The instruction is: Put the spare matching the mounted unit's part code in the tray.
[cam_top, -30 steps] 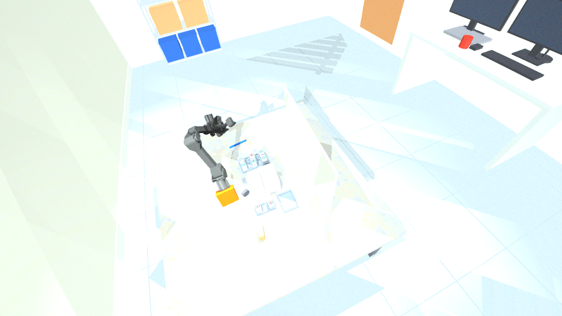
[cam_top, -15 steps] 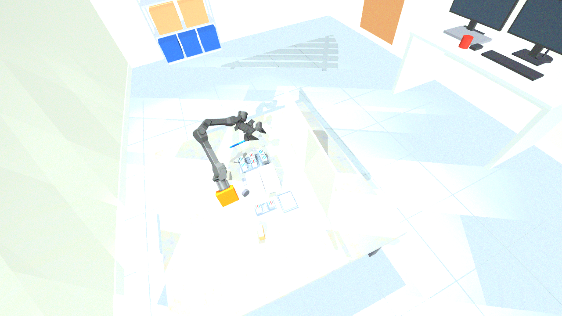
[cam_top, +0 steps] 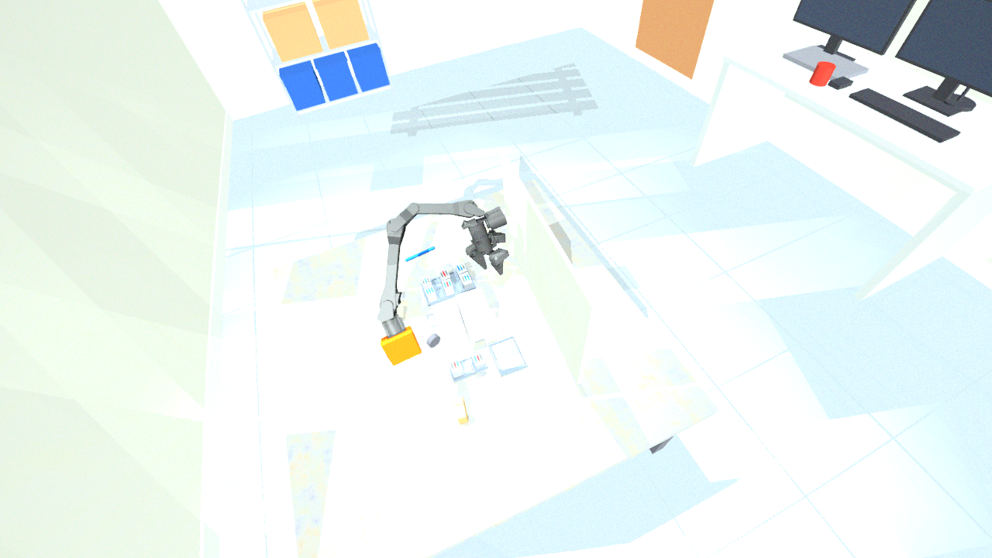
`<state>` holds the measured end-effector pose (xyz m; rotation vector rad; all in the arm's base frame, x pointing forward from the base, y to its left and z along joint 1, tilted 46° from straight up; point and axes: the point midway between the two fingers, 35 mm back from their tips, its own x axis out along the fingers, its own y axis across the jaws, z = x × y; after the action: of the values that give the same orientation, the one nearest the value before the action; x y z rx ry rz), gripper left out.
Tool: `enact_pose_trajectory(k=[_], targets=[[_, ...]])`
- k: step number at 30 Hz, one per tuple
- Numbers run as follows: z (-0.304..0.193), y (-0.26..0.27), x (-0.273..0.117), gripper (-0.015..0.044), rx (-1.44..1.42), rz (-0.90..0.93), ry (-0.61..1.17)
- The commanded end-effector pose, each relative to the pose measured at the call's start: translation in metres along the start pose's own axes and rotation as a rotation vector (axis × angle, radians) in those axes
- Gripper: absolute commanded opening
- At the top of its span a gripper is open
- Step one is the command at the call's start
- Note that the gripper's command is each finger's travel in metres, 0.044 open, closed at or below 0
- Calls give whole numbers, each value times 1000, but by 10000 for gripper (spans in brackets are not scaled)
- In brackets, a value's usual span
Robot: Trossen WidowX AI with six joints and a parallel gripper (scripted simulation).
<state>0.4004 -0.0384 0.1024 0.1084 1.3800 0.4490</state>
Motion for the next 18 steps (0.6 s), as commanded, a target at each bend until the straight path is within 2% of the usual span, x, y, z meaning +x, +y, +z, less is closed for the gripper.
enact_pose_trajectory(k=[1,6,18], targets=[[-31,-52,-4,440,213,175,38],[-68,-102,-13,440,464,386,20],[-70,-104,-13,440,473,395,18]])
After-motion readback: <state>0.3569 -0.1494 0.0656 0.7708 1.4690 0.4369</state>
